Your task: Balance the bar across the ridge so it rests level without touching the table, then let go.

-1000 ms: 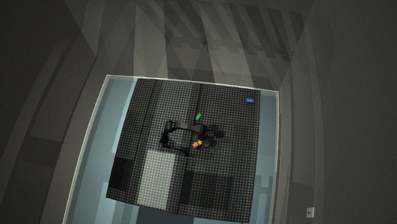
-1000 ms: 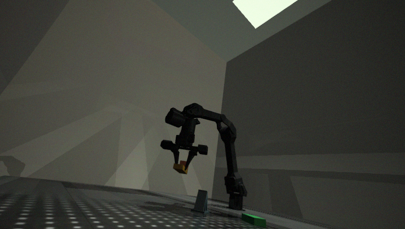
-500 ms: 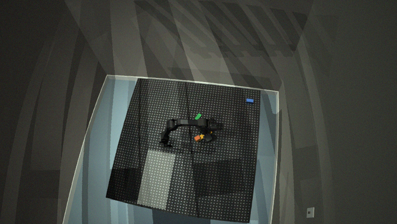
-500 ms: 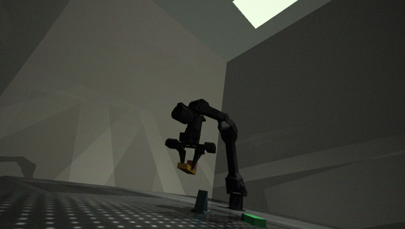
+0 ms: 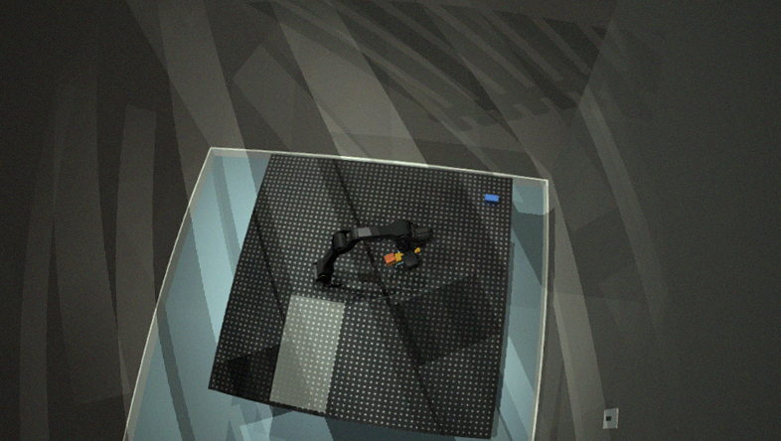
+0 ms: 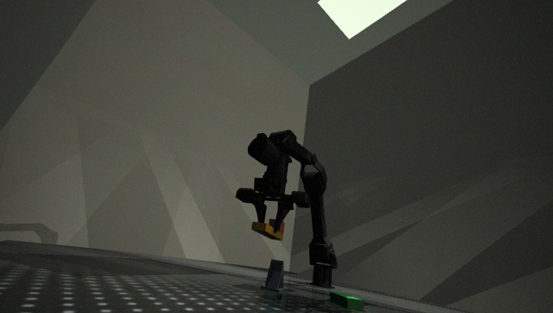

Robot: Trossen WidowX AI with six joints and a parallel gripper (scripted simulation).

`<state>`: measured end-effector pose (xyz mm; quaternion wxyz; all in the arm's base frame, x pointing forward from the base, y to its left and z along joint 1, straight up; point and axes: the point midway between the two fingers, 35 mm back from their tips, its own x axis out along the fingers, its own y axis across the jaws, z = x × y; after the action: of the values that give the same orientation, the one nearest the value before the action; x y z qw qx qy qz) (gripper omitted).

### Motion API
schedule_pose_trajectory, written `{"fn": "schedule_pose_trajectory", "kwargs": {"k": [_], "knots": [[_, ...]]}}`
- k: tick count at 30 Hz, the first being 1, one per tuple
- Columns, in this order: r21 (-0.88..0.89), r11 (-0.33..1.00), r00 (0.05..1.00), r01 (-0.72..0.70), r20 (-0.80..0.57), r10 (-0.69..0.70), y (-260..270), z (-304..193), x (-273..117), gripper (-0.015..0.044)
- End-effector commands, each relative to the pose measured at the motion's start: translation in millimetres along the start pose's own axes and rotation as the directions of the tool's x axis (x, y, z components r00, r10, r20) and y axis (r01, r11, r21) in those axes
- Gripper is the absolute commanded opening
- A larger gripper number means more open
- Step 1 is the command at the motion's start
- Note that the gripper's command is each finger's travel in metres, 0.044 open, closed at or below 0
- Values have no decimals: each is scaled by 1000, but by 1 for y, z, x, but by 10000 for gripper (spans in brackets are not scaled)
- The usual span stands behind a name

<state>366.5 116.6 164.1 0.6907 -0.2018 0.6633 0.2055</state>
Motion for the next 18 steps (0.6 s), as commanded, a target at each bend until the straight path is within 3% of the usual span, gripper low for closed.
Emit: {"fn": "schedule_pose_trajectory", "kwargs": {"k": [1,18], "knots": [[30,1000,1000,4,0,-4,11,7,0,0],[79,997,1000,1,1,-2,30,19,13,0]]}}
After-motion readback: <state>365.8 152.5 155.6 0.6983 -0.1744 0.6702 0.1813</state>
